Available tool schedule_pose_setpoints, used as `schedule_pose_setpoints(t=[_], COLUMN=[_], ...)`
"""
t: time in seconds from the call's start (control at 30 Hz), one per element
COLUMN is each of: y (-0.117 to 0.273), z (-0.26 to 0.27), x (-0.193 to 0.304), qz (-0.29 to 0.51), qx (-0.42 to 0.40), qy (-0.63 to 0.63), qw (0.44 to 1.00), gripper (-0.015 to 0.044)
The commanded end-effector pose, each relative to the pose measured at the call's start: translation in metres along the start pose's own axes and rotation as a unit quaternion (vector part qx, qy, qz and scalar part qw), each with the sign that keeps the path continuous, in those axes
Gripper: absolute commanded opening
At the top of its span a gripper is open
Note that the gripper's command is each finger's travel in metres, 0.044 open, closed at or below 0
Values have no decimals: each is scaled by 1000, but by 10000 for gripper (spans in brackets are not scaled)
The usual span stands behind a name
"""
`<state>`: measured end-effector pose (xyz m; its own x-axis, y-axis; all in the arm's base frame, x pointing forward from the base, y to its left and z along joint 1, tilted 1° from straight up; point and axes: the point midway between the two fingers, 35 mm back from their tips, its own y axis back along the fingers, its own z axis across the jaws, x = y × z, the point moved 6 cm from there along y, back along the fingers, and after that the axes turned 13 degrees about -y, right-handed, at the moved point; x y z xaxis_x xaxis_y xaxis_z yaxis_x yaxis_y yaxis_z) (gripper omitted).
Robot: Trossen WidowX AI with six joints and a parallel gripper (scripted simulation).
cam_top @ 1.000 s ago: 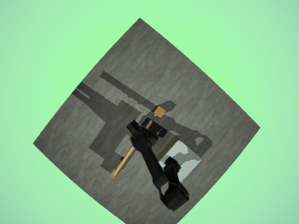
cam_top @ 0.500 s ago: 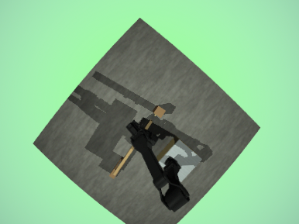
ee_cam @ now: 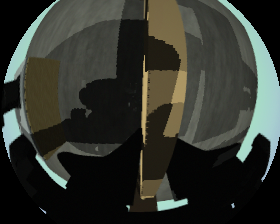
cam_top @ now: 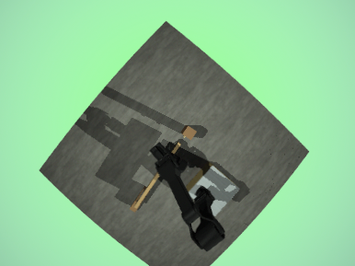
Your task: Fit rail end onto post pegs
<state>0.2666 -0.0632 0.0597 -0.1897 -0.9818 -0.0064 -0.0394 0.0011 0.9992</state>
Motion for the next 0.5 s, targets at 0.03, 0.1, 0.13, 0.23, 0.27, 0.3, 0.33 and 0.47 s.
schedule_pose_setpoints(t=[0.03, 0.1, 0.13, 0.23, 0.27, 0.3, 0.33, 0.47], y=[2, 3, 4, 4, 4, 4, 4, 3], z=[1, 1, 1, 1, 1, 1, 1, 1], x=[0, 0, 0, 0, 0, 0, 0, 0], qz=[0, 0, 0, 0, 0, 0, 0, 0], qx=[2, 2, 1, 1, 1, 1, 1, 1], qy=[-1, -1, -1, -1, -1, -1, -1, -1], qw=[1000, 1000, 1000, 1000, 1000, 1000, 1000, 1000], gripper=[0, 0, 0, 0, 0, 0, 0, 0])
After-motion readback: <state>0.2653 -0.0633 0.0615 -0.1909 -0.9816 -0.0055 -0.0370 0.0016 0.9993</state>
